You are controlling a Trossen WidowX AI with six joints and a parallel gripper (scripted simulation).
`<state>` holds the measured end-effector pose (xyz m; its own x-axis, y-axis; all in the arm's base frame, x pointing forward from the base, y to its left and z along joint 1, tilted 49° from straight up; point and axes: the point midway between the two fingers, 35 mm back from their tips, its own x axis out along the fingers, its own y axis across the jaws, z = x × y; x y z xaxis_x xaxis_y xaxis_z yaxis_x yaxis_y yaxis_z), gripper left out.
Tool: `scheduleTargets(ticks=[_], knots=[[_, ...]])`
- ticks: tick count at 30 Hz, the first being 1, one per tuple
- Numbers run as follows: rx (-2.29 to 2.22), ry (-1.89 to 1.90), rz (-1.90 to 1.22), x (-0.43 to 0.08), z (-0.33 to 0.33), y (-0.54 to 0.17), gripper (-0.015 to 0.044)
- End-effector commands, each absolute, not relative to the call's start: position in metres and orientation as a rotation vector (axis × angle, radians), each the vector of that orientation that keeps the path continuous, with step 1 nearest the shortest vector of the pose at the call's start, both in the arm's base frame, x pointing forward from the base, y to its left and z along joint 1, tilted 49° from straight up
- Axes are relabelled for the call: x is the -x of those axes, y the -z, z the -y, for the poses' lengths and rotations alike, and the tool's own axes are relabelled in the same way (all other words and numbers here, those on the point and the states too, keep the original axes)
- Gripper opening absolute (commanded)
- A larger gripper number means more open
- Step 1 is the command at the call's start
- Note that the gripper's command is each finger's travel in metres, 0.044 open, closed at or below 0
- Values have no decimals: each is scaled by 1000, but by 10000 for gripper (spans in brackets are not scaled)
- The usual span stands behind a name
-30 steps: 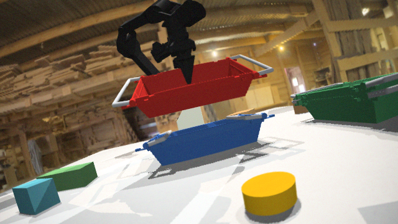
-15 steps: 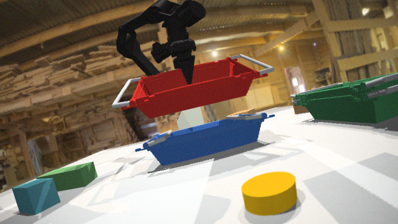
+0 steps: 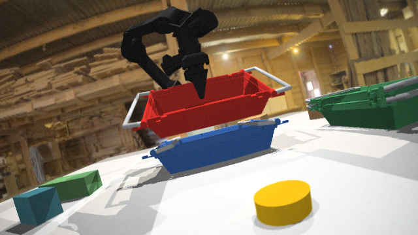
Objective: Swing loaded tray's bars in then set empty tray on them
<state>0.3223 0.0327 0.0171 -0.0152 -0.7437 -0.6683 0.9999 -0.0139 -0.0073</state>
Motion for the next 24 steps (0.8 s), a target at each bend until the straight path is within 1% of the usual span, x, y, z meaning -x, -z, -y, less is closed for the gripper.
scheduleTargets(ticks=[1, 24], knots=[[-576, 1480, -565, -325, -34, -17, 0], [-575, 1481, -564, -313, -17, -2, 0]])
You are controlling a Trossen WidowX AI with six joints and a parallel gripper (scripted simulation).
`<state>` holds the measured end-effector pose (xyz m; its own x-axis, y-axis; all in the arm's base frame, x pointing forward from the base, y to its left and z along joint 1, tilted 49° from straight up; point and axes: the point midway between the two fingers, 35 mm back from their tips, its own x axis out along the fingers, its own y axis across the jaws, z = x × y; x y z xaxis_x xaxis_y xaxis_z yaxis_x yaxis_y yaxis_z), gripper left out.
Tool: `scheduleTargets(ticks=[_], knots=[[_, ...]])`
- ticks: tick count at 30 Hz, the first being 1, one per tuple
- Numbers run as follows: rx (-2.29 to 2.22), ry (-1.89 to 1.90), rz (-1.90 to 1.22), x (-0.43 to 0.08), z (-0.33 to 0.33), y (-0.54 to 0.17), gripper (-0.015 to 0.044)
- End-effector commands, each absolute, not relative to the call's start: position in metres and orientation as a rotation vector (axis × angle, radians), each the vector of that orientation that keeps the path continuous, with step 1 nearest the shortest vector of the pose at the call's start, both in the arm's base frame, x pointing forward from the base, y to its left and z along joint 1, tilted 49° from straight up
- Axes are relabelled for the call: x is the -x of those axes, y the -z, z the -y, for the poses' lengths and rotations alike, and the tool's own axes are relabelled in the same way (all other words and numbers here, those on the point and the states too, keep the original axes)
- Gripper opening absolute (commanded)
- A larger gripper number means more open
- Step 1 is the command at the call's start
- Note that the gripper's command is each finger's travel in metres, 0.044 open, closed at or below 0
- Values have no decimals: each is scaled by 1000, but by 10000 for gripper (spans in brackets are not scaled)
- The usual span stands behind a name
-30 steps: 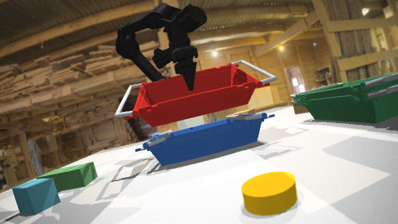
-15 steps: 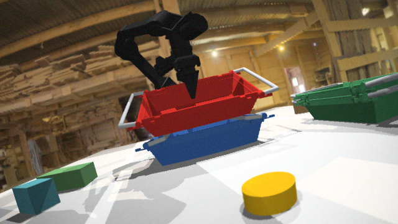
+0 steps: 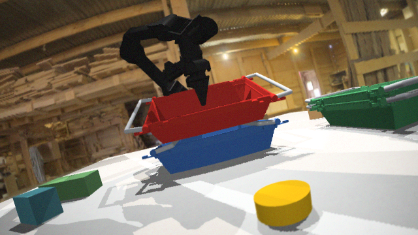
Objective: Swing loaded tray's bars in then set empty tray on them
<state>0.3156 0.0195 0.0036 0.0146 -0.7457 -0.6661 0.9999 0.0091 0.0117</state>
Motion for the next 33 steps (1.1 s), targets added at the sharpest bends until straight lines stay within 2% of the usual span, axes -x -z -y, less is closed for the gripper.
scheduleTargets(ticks=[1, 33], knots=[[-575, 1481, -564, -312, -16, -1, 0], [-574, 1482, -563, -300, 3, 16, 0]])
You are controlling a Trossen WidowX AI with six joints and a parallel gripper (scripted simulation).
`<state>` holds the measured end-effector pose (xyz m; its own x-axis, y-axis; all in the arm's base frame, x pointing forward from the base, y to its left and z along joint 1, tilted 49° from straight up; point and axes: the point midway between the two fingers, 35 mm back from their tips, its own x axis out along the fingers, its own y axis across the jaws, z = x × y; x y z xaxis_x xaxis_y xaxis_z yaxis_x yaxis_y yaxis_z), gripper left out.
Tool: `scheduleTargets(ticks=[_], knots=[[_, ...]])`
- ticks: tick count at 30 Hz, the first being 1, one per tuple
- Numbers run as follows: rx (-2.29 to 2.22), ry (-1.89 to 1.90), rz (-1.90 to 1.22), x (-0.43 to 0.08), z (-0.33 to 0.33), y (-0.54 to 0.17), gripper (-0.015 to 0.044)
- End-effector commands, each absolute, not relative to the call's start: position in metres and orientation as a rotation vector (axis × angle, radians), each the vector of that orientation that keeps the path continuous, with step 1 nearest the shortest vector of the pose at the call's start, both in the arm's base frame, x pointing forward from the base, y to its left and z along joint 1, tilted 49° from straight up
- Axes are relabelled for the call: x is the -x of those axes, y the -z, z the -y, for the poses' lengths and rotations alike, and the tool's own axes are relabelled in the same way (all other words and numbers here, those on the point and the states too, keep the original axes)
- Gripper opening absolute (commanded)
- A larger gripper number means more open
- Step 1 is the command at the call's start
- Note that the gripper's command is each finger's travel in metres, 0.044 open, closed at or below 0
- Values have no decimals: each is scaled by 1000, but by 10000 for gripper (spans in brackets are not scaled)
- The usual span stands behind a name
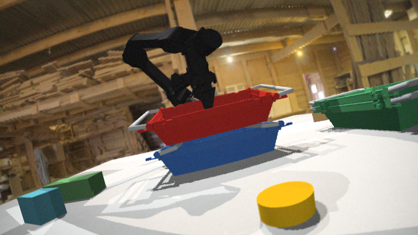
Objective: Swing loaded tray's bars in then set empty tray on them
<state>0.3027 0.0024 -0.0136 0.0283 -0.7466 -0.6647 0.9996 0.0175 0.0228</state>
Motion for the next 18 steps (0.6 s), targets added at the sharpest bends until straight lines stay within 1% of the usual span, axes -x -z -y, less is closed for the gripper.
scheduleTargets(ticks=[1, 18], knots=[[-574, 1482, -563, -300, 3, 16, 0], [-573, 1482, -563, -295, 14, 27, 0]])
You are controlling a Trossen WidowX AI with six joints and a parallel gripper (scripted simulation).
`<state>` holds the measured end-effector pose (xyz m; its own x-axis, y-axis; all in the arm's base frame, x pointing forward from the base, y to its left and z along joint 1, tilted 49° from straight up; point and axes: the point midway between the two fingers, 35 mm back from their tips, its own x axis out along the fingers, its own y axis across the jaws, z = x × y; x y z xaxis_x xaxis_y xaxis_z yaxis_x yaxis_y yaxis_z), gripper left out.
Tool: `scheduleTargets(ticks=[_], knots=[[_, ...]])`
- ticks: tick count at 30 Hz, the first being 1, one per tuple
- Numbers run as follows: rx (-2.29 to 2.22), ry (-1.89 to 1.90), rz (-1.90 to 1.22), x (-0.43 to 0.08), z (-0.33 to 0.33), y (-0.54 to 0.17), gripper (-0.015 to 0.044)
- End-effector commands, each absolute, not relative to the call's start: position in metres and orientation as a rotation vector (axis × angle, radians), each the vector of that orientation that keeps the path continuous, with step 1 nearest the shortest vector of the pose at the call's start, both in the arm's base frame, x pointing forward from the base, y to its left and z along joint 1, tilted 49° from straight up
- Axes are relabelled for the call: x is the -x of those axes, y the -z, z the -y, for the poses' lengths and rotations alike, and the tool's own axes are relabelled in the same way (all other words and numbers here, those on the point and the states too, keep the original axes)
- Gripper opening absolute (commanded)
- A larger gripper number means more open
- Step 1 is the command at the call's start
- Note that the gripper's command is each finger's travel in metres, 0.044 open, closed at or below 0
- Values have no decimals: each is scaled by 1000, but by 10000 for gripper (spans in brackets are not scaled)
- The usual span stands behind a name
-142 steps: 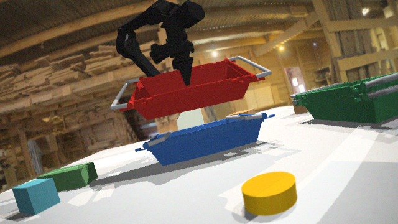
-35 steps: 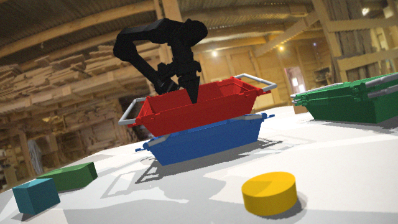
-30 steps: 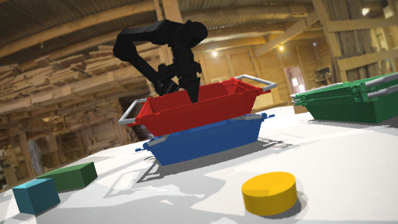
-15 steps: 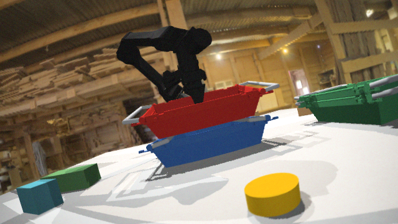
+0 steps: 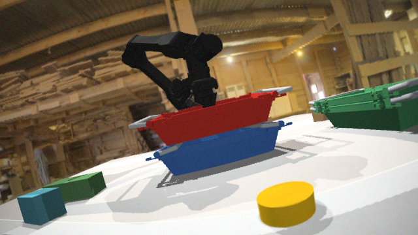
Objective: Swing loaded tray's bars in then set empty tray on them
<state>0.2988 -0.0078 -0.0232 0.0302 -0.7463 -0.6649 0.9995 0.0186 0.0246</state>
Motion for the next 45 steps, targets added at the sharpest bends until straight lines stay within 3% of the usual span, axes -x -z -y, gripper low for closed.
scheduleTargets(ticks=[1, 24, 45], knots=[[-573, 1482, -563, -295, 15, 27, 0], [-573, 1482, -562, -294, 21, 33, 0], [-573, 1482, -562, -294, 21, 33, 308]])
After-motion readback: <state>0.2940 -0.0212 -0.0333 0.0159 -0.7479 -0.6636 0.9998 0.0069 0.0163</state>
